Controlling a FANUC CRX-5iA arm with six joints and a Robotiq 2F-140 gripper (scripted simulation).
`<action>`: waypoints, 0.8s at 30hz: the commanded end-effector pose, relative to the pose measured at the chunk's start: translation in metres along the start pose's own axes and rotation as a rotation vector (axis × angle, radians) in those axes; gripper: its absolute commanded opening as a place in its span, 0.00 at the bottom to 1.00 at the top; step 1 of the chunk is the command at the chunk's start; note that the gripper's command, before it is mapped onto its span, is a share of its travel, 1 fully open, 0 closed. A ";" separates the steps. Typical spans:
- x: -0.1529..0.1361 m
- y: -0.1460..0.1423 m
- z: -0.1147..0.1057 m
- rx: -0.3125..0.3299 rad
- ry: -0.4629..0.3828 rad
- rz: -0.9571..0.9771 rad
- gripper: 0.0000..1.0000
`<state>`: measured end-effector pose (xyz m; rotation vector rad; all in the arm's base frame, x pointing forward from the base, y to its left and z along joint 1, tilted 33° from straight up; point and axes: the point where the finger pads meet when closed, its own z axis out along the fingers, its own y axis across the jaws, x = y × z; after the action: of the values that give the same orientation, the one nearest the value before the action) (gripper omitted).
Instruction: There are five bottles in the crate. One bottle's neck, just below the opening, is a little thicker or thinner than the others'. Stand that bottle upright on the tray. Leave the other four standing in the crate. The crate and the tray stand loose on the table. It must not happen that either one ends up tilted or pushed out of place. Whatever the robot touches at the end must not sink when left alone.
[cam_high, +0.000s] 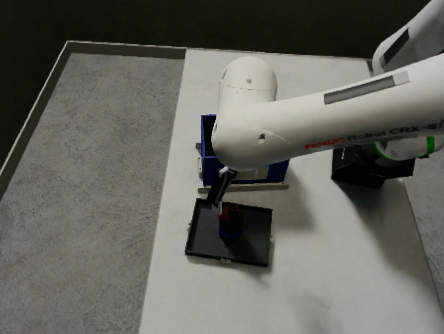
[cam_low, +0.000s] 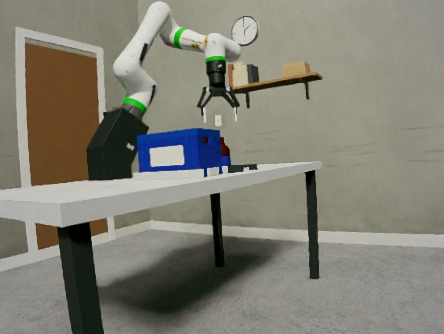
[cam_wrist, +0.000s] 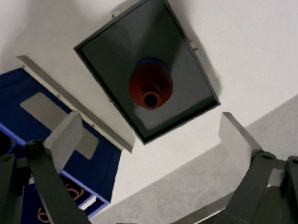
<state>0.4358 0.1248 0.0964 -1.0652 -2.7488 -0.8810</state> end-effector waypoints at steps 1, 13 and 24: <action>0.000 0.000 -0.006 -0.001 -0.001 0.000 1.00; 0.000 0.000 -0.020 -0.001 -0.001 0.000 1.00; 0.000 0.000 -0.022 -0.001 -0.001 0.000 0.10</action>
<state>0.4328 0.1134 0.1142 -1.0651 -2.7486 -0.8810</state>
